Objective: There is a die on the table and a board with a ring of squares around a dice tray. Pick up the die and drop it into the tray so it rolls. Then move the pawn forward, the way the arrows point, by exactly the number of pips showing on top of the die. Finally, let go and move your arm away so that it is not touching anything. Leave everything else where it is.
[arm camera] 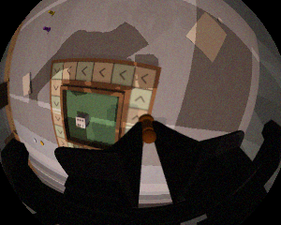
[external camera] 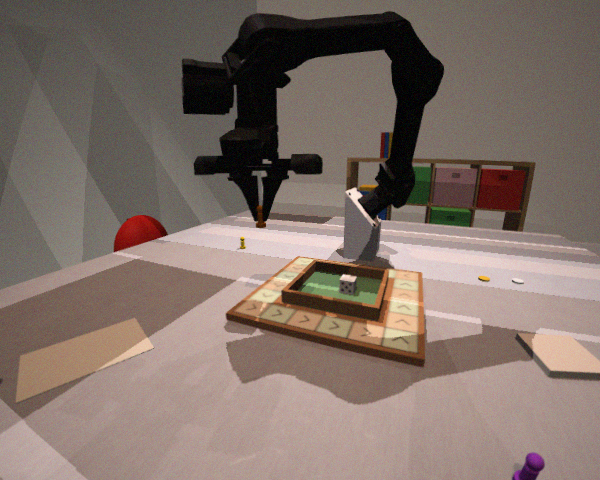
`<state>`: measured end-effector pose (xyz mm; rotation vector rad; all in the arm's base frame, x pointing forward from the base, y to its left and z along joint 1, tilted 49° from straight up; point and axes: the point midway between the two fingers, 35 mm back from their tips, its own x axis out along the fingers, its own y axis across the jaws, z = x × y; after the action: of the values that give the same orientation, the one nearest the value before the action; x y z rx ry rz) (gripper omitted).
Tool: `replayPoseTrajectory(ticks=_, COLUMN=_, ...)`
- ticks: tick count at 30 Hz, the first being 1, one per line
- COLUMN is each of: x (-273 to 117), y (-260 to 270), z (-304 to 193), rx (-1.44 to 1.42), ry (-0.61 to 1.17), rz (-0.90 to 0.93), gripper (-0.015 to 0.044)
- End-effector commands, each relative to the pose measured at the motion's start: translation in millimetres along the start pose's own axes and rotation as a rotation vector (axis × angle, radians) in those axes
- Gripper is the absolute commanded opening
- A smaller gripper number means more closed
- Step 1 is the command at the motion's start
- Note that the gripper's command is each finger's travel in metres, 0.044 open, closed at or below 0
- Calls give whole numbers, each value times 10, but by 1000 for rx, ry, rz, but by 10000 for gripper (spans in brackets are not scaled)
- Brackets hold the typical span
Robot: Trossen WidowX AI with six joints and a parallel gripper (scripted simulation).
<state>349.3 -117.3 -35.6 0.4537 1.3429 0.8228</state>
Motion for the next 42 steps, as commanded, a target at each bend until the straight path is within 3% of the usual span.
replayPoseTrajectory(ticks=1, x=26, y=132, z=115, rx=-4, ry=8, rz=-10, gripper=0)
replayPoseTrajectory(ticks=16, x=387, y=1097, z=693, rx=0, ry=5, rz=-31, gripper=0)
replayPoseTrajectory(ticks=29, x=728, y=2068, z=902, rx=-8, ry=2, rz=8, gripper=0)
replayPoseTrajectory(ticks=42, x=1085, y=2125, z=904, rx=-7, ry=2, rz=12, gripper=0)
